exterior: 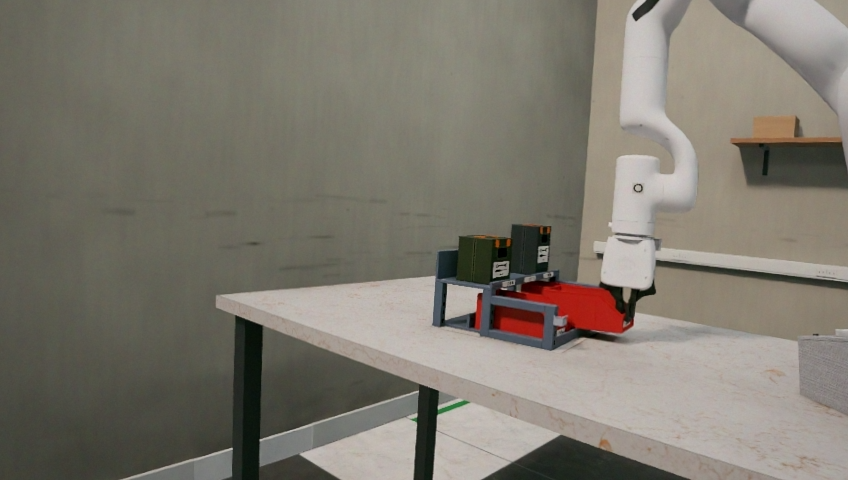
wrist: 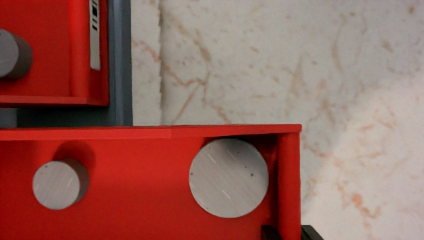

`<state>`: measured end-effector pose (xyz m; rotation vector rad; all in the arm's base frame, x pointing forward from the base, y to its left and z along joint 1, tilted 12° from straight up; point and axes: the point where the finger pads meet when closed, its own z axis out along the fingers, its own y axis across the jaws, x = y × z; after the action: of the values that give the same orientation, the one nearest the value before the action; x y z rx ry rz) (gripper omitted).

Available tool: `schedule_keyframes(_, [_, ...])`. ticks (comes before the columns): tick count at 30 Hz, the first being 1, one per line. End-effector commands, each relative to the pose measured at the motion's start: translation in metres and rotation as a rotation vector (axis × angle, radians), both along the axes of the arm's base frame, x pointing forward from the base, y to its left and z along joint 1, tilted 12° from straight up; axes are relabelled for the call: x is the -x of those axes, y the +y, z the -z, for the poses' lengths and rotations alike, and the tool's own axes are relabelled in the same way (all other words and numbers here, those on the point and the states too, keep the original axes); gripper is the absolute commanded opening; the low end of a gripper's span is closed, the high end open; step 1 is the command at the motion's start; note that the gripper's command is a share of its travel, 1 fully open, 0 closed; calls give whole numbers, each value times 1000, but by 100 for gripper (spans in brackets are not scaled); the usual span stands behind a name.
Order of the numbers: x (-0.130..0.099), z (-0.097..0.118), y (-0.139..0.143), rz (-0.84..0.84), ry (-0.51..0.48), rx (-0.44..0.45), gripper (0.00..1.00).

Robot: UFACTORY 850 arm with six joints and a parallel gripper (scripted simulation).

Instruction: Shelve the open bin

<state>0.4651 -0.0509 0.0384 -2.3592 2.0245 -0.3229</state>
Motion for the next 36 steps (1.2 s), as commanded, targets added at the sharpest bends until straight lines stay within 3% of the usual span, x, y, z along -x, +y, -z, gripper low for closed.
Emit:
schedule_keyframes(1, [-1, -1, 0, 0, 0, 1, 0])
schedule_keyframes(36, [-20, -3, 3, 0, 0, 0, 0])
